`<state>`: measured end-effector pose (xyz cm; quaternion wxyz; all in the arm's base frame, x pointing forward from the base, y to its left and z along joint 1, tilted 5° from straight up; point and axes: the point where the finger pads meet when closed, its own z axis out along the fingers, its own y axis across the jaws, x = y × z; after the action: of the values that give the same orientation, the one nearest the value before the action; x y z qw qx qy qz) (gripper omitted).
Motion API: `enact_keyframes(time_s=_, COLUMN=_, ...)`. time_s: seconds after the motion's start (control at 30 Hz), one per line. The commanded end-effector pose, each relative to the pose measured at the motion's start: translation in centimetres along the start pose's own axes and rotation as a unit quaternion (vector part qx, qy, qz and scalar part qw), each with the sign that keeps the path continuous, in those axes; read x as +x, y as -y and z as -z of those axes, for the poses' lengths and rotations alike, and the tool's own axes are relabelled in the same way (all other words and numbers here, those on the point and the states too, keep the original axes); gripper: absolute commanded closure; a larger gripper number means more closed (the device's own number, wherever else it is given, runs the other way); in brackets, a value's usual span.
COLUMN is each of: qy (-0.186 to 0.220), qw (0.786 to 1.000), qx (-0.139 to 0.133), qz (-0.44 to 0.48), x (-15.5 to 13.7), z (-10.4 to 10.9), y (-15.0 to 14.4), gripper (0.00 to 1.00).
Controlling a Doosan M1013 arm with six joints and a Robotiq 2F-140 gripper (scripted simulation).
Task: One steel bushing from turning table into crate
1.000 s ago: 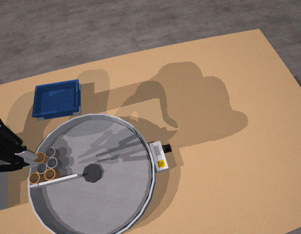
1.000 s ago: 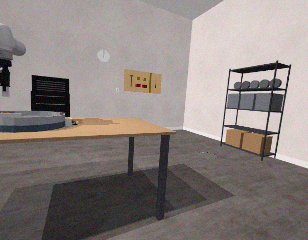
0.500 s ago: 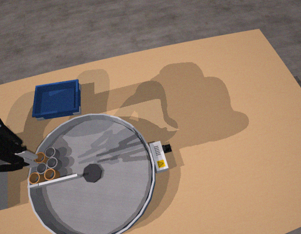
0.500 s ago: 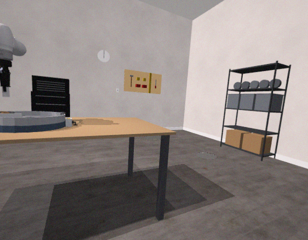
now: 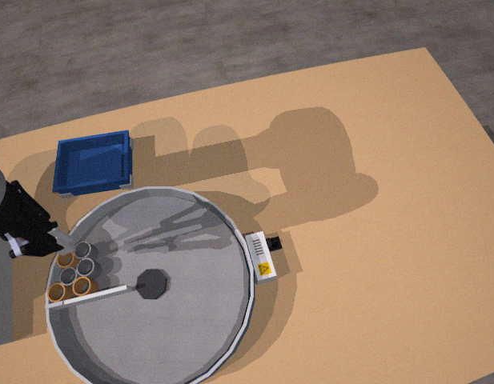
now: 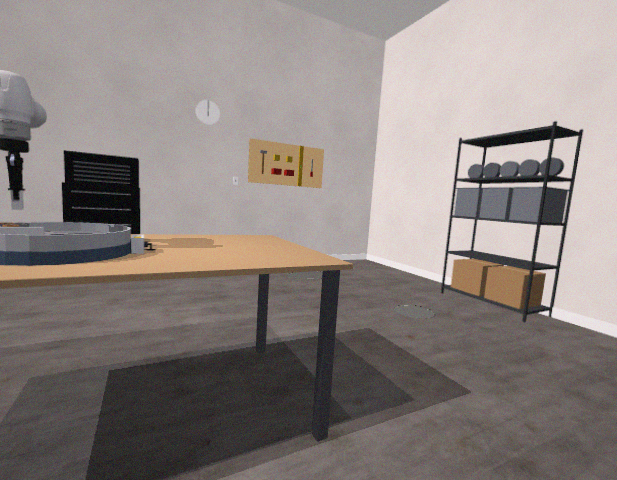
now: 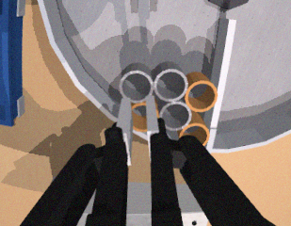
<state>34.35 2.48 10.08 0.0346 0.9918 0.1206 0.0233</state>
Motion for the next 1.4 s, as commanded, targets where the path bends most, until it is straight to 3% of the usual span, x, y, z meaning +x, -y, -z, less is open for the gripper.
enact_keyframes(time_s=0.0, qy=0.000, qw=1.000, qx=-0.001, qz=0.019, x=0.41, z=-1.66, y=1.43, gripper=0.90)
enact_keyframes(time_s=1.37, qy=0.000, qw=1.000, qx=-0.001, qz=0.022, x=0.51, z=-1.93, y=1.67, gripper=0.90)
